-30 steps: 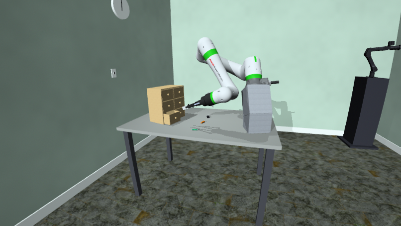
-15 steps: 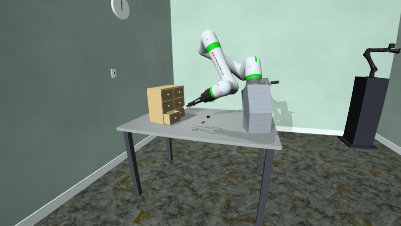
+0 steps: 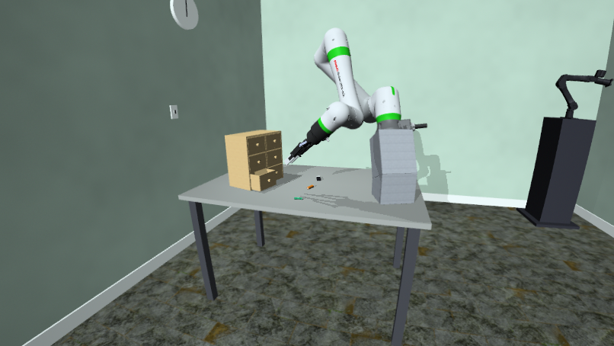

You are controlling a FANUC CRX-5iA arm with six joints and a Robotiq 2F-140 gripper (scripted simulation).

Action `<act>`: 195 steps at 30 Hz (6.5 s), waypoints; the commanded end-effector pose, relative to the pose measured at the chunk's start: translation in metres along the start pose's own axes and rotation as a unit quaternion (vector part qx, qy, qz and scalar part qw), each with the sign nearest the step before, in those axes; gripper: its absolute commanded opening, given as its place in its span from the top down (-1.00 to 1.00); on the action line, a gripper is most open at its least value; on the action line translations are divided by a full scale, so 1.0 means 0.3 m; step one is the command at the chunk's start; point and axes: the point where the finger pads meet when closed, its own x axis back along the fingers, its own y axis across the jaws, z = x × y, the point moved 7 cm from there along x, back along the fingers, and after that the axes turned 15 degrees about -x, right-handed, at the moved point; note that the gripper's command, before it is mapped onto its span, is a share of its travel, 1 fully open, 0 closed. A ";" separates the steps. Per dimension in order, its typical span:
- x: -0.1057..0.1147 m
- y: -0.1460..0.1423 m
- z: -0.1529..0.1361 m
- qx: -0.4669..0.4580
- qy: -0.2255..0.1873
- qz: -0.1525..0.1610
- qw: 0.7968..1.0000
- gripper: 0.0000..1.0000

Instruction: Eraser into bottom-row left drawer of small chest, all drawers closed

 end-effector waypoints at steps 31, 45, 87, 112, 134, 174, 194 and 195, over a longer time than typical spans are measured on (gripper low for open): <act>0.204 -0.050 0.165 -0.001 -0.331 -0.101 0.938 0.60; 0.234 -0.057 0.189 -0.002 -0.390 -0.117 0.913 0.60; -0.171 0.474 0.304 -0.244 -0.344 -0.218 0.880 0.60; -0.283 0.973 0.257 -0.424 -0.298 -0.290 0.805 0.53; -0.290 0.975 0.249 -0.424 -0.297 -0.290 0.805 0.53; -0.405 1.006 0.129 -0.425 -0.297 -0.290 0.805 0.53; -0.411 1.008 0.123 -0.425 -0.297 -0.290 0.805 0.53; -0.414 1.009 0.119 -0.425 -0.297 -0.290 0.805 0.53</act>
